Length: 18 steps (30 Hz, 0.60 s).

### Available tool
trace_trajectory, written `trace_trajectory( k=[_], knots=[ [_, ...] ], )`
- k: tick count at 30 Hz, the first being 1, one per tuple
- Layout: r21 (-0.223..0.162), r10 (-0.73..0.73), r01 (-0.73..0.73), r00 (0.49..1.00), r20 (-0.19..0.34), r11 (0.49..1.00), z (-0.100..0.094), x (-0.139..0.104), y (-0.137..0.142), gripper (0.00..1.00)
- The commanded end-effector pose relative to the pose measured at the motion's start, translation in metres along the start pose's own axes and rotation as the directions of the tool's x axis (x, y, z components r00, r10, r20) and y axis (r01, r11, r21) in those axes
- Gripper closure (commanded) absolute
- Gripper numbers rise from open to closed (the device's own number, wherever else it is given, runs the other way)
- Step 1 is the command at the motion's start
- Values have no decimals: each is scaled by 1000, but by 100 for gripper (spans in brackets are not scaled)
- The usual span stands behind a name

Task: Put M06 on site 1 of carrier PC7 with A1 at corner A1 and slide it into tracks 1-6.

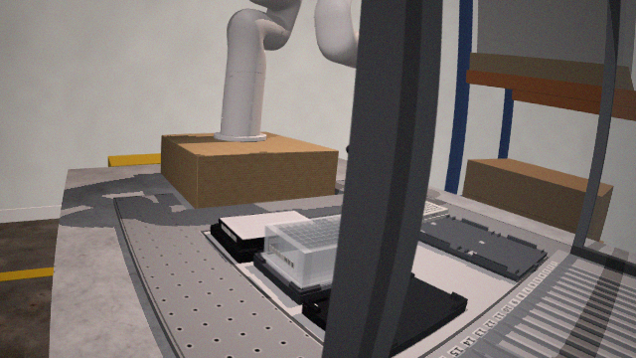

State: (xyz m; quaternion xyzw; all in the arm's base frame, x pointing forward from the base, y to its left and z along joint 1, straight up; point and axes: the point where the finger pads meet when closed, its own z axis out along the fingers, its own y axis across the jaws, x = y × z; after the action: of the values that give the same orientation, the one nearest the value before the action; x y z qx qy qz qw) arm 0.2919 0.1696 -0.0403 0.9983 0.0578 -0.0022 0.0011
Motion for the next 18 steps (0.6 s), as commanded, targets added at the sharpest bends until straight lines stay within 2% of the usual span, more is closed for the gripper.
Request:
trace_trajectory(
  k=[1, 18],
  knots=[
    [1, 0, 0, 1000, -3, 1000, 2, 1, 0, 19],
    [1, 0, 0, 1000, -3, 1000, 8, 1, 0, 19]
  ],
)
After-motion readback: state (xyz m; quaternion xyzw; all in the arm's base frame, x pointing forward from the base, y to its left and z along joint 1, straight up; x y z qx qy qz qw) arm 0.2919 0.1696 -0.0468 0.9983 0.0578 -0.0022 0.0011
